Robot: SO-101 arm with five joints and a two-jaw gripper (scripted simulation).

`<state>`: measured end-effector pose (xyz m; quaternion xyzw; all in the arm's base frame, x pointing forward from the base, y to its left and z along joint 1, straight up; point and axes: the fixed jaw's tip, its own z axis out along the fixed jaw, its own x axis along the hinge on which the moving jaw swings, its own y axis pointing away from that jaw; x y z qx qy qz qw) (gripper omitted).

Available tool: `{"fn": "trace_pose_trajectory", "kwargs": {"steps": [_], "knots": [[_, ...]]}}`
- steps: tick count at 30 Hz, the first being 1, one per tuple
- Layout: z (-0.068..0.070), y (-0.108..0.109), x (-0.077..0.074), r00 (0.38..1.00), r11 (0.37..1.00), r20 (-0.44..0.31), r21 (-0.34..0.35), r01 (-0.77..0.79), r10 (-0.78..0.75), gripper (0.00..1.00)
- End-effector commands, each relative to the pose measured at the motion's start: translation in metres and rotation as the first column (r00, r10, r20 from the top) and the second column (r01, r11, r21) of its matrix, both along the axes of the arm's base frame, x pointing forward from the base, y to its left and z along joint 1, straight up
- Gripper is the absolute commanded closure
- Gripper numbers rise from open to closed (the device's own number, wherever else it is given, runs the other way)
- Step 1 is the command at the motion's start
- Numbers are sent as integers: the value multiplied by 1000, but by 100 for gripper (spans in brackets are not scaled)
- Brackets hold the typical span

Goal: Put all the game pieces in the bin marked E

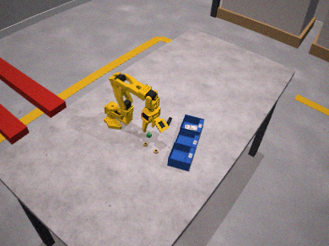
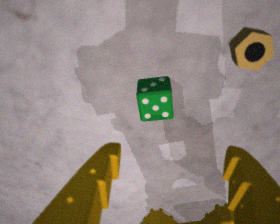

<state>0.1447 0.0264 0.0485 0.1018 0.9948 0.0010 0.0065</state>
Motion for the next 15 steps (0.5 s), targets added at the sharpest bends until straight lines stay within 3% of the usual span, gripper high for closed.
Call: {"fn": "trace_pose_trajectory", "kwargs": {"steps": [1, 15], "knots": [[-3, 0, 5, 999, 1000, 26, 5, 18, -18, 77], [-27, 0, 5, 999, 1000, 26, 5, 18, -18, 77]]}}
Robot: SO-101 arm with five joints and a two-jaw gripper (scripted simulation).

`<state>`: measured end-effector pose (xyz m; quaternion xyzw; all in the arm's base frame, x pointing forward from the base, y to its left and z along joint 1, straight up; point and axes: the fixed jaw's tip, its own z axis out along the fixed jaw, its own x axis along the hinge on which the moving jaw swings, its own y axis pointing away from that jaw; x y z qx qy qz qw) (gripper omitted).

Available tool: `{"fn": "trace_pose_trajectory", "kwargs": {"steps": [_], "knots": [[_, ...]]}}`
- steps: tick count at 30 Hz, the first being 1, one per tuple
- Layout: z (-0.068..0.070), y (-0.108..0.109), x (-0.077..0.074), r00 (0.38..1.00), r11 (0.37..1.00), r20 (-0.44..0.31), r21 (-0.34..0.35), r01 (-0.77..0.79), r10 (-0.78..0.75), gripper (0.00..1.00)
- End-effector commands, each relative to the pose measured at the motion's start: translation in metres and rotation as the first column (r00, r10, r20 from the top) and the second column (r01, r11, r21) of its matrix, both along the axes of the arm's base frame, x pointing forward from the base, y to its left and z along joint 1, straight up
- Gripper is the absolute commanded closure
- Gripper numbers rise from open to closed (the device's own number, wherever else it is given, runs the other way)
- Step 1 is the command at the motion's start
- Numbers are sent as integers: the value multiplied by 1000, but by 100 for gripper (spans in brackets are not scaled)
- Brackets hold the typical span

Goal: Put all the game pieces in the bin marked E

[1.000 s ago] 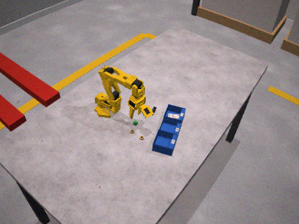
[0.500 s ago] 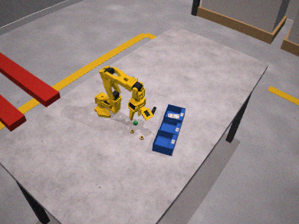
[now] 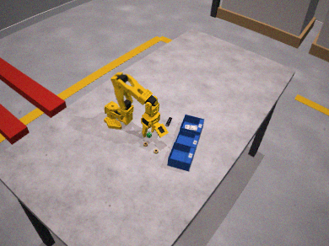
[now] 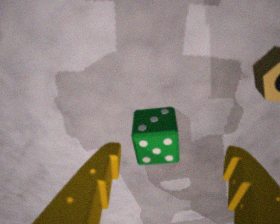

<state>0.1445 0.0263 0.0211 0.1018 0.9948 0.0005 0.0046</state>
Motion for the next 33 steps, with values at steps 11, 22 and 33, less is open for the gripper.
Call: {"fn": "trace_pose_trajectory", "kwargs": {"steps": [11, 22, 33], "knots": [[-9, 0, 4, 999, 1000, 30, 5, 18, -19, 77], [-13, -1, 1, 1000, 1000, 5, 2, 18, -18, 77], [-13, -1, 1, 1000, 1000, 5, 2, 18, -18, 77]]}}
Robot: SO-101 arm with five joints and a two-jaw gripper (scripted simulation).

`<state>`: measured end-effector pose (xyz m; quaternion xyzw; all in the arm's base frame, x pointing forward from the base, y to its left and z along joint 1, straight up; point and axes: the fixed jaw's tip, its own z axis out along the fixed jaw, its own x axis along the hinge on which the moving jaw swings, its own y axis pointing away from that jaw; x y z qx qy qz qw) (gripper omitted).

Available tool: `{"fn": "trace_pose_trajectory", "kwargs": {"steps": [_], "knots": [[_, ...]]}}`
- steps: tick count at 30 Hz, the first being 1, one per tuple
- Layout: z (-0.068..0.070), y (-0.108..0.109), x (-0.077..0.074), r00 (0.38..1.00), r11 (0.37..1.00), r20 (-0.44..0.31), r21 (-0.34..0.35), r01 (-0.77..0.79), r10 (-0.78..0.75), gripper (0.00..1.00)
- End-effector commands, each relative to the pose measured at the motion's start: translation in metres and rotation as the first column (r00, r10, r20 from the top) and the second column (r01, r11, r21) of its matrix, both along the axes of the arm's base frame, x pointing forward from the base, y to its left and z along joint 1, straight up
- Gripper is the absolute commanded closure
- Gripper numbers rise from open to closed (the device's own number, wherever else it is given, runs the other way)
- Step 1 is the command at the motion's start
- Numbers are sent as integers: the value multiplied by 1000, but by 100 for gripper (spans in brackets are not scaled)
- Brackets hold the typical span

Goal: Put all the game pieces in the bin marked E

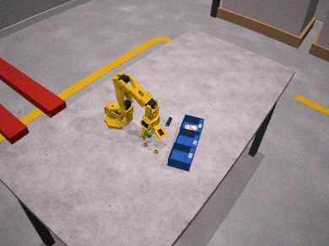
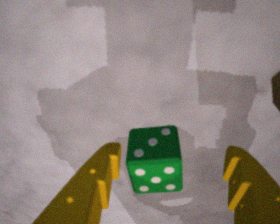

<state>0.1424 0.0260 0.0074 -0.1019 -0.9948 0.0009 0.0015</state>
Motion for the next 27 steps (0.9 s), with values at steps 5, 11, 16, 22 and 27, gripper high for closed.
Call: {"fn": "trace_pose_trajectory", "kwargs": {"steps": [5, 11, 16, 22, 27], "knots": [[1, 0, 3, 1000, 1000, 17, 3, 18, -18, 78], [1, 0, 3, 1000, 1000, 17, 3, 18, -18, 79], [1, 0, 3, 1000, 1000, 17, 3, 18, -18, 82], [1, 0, 3, 1000, 1000, 17, 3, 18, -18, 85], [1, 0, 3, 1000, 1000, 17, 3, 18, -18, 90]]}}
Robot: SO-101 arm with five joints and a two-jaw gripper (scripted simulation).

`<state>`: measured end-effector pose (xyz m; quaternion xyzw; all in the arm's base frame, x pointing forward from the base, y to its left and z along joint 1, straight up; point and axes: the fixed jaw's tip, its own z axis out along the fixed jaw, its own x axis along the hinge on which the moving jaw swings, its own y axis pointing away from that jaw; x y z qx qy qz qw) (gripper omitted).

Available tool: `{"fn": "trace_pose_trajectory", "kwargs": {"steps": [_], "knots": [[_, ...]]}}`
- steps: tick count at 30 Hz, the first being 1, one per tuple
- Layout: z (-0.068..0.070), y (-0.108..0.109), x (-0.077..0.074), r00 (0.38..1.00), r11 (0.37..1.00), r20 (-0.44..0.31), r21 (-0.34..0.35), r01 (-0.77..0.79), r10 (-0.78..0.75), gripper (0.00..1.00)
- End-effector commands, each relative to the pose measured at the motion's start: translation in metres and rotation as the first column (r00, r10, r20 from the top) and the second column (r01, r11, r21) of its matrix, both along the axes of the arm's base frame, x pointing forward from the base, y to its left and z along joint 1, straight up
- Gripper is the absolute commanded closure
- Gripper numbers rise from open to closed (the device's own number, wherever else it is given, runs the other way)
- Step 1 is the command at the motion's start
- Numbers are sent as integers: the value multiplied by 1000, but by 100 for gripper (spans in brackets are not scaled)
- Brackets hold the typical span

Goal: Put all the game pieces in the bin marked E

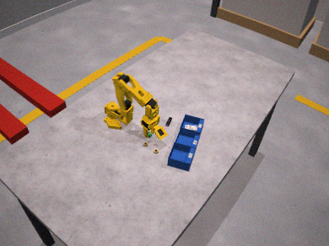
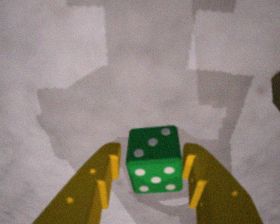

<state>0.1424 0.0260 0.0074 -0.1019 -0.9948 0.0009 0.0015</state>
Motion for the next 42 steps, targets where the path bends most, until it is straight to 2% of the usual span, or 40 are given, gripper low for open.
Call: {"fn": "trace_pose_trajectory", "kwargs": {"steps": [1, 17, 42], "knots": [[1, 0, 3, 1000, 1000, 17, 3, 18, -18, 91], [1, 0, 3, 1000, 1000, 17, 3, 18, -18, 100], [1, 0, 3, 1000, 1000, 17, 3, 18, -18, 100]]}}
